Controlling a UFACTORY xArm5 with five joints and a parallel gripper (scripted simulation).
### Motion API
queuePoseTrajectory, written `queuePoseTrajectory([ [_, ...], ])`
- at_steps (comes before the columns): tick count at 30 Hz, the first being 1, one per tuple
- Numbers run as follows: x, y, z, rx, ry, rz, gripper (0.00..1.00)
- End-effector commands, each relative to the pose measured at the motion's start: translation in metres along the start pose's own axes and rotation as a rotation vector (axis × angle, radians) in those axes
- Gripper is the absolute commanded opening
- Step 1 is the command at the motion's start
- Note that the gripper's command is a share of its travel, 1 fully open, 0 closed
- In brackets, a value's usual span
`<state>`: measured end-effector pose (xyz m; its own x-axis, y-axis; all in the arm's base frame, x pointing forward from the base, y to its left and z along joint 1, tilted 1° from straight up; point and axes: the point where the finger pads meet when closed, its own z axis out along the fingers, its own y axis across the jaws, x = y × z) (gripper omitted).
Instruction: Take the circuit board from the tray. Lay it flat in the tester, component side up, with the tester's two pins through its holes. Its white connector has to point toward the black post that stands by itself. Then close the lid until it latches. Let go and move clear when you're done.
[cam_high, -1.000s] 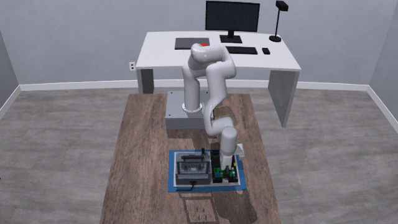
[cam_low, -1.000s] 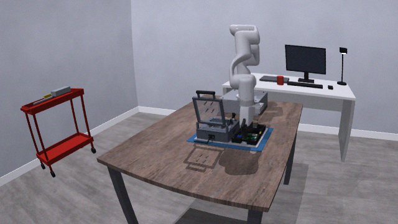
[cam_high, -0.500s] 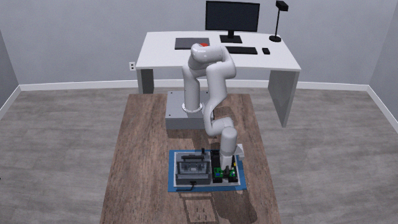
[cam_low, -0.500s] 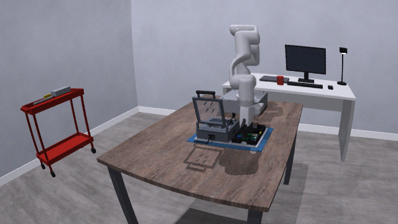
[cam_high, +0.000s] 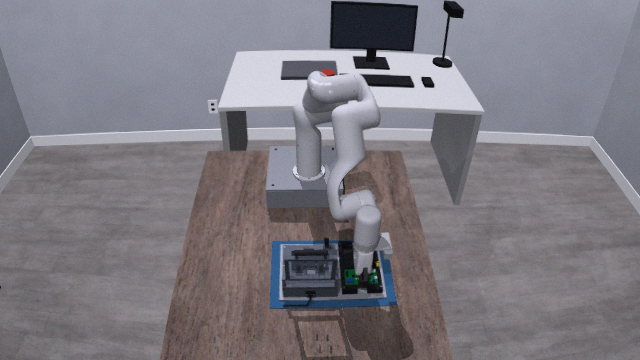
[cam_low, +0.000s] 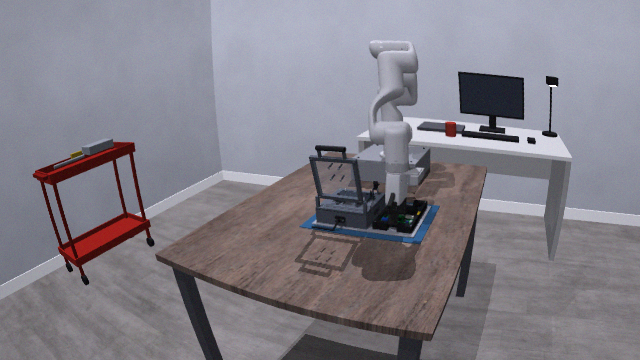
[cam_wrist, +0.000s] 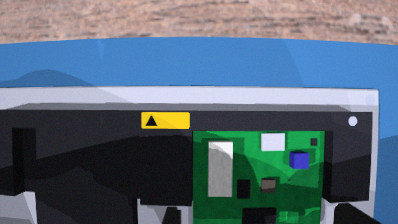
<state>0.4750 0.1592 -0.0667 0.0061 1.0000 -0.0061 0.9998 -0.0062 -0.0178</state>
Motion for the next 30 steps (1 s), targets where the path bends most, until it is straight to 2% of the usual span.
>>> queuePoseTrajectory([
  [1, 0.0005, 0.0015, 0.0015, -0.004, 0.001, 0.000, 1.00],
  [30, 0.0005, 0.0015, 0.0063, -0.004, 0.001, 0.000, 1.00],
])
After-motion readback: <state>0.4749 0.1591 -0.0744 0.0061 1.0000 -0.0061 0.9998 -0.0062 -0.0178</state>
